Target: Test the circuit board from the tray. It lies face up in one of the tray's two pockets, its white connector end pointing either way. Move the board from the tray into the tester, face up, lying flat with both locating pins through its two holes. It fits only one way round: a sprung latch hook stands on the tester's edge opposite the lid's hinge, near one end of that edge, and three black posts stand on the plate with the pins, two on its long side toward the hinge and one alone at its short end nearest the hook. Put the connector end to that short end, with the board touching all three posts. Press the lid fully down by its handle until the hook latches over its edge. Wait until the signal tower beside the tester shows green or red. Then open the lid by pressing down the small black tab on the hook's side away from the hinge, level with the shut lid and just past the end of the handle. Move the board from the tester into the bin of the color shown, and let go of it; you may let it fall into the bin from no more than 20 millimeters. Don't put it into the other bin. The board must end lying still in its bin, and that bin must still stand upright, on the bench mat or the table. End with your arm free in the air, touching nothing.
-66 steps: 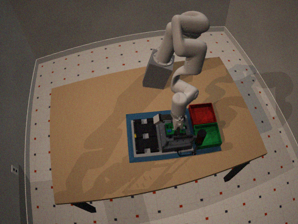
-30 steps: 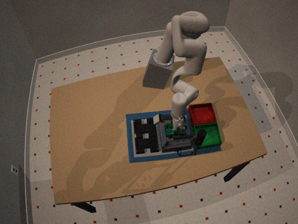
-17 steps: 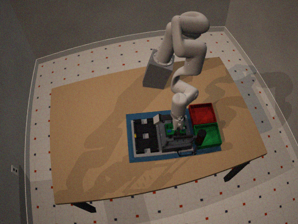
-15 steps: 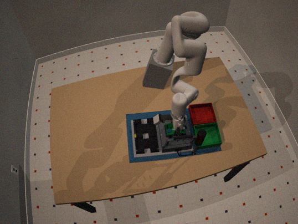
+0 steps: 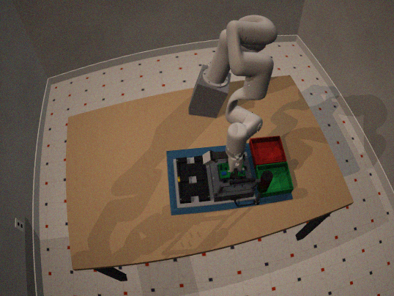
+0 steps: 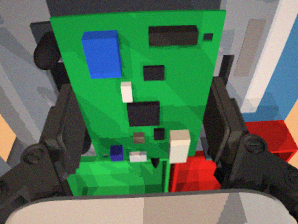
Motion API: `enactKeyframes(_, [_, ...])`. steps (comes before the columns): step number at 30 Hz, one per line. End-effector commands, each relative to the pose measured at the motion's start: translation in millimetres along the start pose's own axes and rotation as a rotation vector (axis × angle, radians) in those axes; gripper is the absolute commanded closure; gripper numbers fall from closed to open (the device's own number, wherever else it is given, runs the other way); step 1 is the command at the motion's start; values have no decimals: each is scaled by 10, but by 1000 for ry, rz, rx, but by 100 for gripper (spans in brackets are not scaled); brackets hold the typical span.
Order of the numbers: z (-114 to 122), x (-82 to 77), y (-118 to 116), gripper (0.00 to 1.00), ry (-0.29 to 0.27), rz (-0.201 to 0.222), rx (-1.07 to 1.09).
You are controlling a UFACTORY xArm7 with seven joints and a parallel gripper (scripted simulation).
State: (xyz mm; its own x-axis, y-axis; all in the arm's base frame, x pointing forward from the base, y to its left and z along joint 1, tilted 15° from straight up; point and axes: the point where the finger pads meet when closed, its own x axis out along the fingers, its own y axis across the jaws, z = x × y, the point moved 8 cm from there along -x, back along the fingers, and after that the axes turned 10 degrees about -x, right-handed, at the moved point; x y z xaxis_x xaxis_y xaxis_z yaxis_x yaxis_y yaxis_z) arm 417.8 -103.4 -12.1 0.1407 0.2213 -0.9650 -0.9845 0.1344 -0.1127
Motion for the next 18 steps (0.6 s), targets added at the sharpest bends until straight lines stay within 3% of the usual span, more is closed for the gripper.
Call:
enactKeyframes(1, [-6, -11, -12, 21, 1, -3, 0])
enactKeyframes(18, [-6, 13, -12, 21, 1, -3, 0])
